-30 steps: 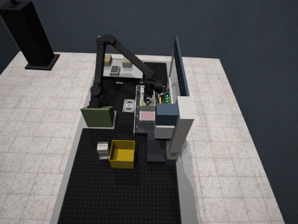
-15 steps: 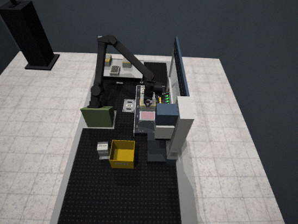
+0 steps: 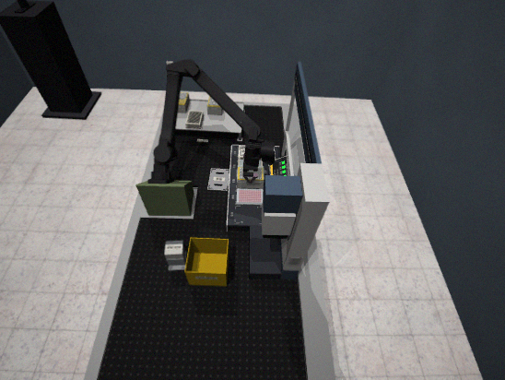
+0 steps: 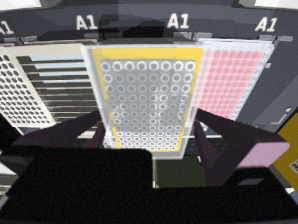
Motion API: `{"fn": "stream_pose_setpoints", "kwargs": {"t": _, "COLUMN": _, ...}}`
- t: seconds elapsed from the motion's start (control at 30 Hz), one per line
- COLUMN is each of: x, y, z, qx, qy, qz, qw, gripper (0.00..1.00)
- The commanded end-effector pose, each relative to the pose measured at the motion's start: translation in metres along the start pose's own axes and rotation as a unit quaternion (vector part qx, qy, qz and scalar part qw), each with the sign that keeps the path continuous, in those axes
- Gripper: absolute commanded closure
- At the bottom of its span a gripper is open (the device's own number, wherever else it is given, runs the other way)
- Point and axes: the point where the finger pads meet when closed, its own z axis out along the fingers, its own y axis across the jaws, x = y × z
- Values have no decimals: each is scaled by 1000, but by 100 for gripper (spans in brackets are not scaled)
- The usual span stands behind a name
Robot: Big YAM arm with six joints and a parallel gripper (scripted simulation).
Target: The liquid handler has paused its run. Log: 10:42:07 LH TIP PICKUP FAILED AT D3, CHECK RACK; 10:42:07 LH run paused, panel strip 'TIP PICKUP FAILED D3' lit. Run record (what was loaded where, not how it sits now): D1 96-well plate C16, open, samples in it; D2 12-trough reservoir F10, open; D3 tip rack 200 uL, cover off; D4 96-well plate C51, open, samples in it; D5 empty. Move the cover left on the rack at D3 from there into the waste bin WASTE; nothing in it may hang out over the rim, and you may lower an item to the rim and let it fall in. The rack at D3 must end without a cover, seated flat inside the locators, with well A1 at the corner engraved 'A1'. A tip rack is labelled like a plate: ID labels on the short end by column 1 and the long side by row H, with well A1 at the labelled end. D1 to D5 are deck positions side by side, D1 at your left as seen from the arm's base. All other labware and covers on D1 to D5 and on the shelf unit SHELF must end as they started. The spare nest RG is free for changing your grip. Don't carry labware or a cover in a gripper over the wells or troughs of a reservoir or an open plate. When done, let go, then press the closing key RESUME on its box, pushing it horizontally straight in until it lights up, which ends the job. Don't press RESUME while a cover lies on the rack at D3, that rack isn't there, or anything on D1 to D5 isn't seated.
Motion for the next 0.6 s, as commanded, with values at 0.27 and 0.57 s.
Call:
{"fn": "stream_pose_setpoints", "kwargs": {"t": 0.27, "x": -13, "y": 4, "z": -8, "qx": 0, "qy": -16, "qz": -6, "qw": 1000, "gripper": 100}}
{"fn": "stream_pose_setpoints", "kwargs": {"t": 0.57, "x": -13, "y": 4, "z": -8, "qx": 0, "qy": -16, "qz": -6, "qw": 1000, "gripper": 100}}
